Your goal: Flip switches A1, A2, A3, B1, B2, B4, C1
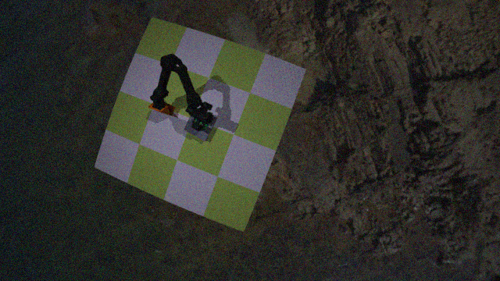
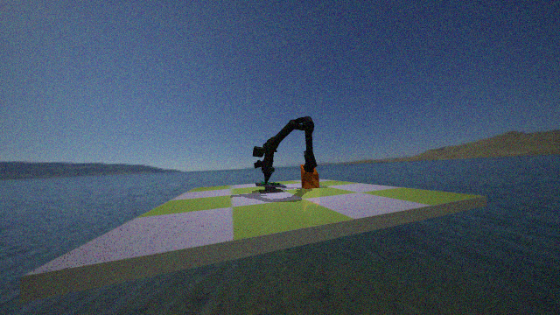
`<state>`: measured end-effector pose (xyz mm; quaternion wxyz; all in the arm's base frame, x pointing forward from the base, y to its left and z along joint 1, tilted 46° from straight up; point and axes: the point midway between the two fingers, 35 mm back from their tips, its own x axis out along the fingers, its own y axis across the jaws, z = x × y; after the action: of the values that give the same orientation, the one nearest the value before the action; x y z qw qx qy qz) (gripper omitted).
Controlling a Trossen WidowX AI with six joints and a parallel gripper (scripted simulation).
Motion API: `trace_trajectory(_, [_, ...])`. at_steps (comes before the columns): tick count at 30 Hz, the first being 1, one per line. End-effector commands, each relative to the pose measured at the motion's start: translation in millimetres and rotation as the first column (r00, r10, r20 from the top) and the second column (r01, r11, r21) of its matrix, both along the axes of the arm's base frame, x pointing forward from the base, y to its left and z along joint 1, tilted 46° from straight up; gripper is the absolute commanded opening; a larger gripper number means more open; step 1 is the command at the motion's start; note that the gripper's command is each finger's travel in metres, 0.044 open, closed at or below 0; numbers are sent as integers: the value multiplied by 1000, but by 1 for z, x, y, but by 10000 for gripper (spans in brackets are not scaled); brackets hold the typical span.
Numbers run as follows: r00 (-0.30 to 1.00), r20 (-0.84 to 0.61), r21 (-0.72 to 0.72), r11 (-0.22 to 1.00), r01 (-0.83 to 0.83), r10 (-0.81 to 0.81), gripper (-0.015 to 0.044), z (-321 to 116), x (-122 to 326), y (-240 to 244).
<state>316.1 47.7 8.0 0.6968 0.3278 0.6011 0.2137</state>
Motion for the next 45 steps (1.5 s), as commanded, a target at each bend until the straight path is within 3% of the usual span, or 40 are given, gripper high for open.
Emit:
trace_trajectory(1, [1000,-4,-1,1000,-3,2,0,5,0,-6])
trace_trajectory(6, [999,-26,6,1000,-19,20,0,43,-10,-44])
trace_trajectory(15, [999,-26,6,1000,-20,20,0,30,-12,-60])
trace_trajectory(24, [1000,-8,4,1000,-1,1,0,5,-8,-35])
trace_trajectory(45, [1000,-8,5,1000,-1,1,0,-5,-5,-24])
